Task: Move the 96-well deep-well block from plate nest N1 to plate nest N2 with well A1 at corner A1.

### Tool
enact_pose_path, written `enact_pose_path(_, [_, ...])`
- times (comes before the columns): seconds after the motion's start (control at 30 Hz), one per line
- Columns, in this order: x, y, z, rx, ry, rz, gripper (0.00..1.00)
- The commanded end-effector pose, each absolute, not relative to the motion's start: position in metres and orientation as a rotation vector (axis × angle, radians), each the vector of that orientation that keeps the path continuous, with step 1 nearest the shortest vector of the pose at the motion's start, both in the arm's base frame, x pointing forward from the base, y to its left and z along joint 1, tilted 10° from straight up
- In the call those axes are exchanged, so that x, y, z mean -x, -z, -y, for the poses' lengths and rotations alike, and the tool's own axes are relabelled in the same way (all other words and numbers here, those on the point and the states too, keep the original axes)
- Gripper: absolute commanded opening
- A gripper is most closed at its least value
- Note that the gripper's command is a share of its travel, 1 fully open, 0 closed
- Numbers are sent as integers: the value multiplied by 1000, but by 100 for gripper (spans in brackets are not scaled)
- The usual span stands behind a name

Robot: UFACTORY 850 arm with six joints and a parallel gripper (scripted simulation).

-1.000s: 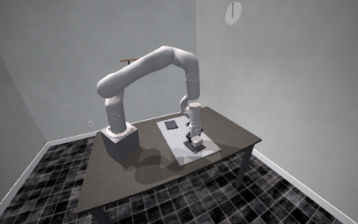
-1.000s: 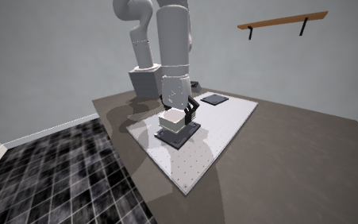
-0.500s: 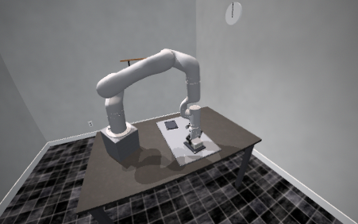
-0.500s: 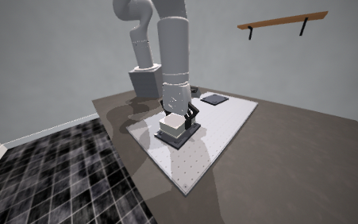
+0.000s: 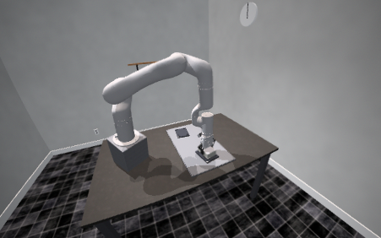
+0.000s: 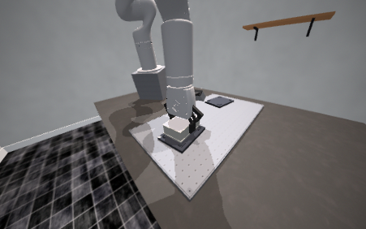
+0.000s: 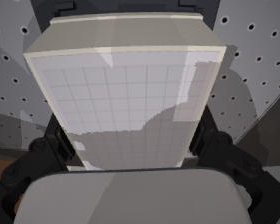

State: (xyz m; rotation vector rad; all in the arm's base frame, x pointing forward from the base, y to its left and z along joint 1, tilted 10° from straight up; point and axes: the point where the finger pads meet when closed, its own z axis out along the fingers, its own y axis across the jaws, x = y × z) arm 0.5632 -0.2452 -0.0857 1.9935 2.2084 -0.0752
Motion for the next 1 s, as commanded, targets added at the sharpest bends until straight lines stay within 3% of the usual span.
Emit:
enact_pose_path(0.0, [-564, 85, 245, -1992, 74, -2207, 0])
enact_pose_path(0.97, [-564, 89, 246, -1992, 74, -2207, 0])
